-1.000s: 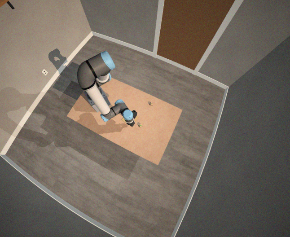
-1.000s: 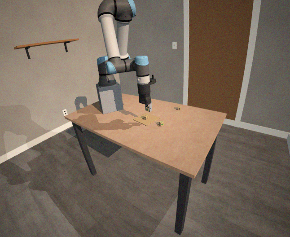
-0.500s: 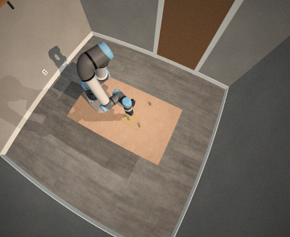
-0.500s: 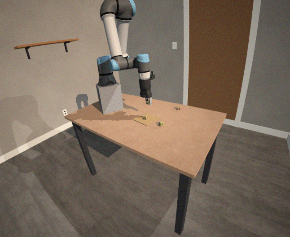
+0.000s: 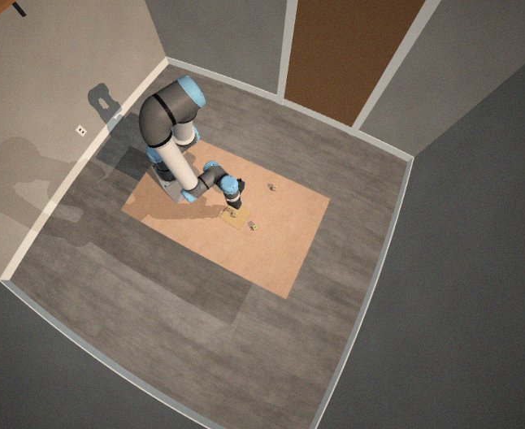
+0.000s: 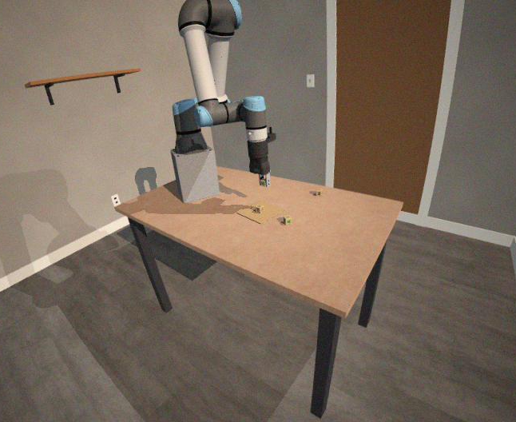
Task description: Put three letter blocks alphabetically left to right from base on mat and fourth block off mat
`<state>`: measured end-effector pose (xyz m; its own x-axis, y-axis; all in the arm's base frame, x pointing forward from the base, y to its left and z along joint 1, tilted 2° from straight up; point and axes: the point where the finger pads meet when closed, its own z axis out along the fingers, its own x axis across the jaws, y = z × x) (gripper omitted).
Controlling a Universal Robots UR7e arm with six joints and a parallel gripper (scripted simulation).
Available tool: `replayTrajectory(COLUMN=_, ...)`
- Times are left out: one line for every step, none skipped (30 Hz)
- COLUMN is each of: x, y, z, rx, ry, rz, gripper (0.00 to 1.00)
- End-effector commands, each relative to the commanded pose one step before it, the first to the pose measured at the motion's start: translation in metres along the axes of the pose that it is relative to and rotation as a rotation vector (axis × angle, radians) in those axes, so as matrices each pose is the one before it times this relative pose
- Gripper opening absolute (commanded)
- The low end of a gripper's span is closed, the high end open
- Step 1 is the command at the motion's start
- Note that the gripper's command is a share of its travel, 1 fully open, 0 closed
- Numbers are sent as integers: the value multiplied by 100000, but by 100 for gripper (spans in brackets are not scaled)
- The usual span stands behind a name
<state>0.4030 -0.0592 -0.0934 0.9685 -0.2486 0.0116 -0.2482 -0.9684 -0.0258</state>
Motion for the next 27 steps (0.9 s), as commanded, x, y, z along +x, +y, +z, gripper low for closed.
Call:
replayTrajectory(x=33, y=6, z=335, rx=-29, ry=93, rz=5, gripper=49)
replayTrajectory(x=1, y=0, z=161, rx=-1, ry=-1, rz=0, gripper=49)
replayTrajectory(x=1, y=0, z=189, rx=0, ry=0, rz=0, gripper=49)
replayTrajectory(x=0, y=0, z=218, rx=0, ry=0, rz=0, gripper=49)
replayTrajectory(x=2, y=0, z=245, rx=0, ry=0, rz=0, gripper=49)
replayTrajectory(x=1, y=0, z=272, rx=0, ry=0, rz=0, gripper=49)
replayTrajectory(x=1, y=0, z=297, rx=0, ry=0, rz=0, gripper=49)
replayTrajectory(x=2, y=0, z=319, rx=0, ry=0, rz=0, gripper=49)
replayTrajectory(x=1, y=-1, z=340, rx=0, ry=0, rz=0, gripper=49)
replayTrajectory(x=1, y=-1, z=358, rx=0, ry=0, rz=0, gripper=49)
replayTrajectory(x=2, y=0, z=373, rx=0, ry=0, rz=0, gripper=49)
replayTrajectory(x=0, y=0, z=0, rx=0, ry=0, rz=0, gripper=49)
replayTrajectory(x=0, y=0, z=0, rx=0, ry=0, rz=0, gripper=49)
replayTrajectory(x=2, y=0, z=386, rx=0, ry=0, rz=0, gripper=49)
replayTrajectory(x=1, y=-1, z=395, rx=0, ry=0, rz=0, gripper=49)
replayTrajectory(x=1, y=-1, z=402, rx=0, ry=0, rz=0, gripper=49)
replayTrajectory(x=1, y=-1, z=405, rx=0, ry=0, rz=0, gripper=49)
replayTrajectory(x=2, y=0, z=405, rx=0, ry=0, rz=0, gripper=49)
replayTrajectory(x=2, y=0, z=402, rx=0, ry=0, rz=0, gripper=49)
replayTrajectory(x=2, y=0, z=396, rx=0, ry=0, rz=0, gripper=49)
replayTrajectory(x=1, y=-1, z=386, rx=0, ry=0, rz=0, gripper=49)
replayTrajectory(x=1, y=-1, z=374, rx=0, ry=0, rz=0, gripper=49)
replayTrajectory(x=2, y=0, z=358, rx=0, ry=0, rz=0, gripper=49)
replayTrajectory(x=2, y=0, z=340, rx=0, ry=0, rz=0, gripper=49)
replayTrajectory(x=1, y=-1, z=320, rx=0, ry=0, rz=0, gripper=49)
replayTrajectory(x=1, y=0, z=297, rx=0, ry=0, rz=0, gripper=49)
replayTrajectory(x=1, y=0, z=272, rx=0, ry=0, rz=0, gripper=49)
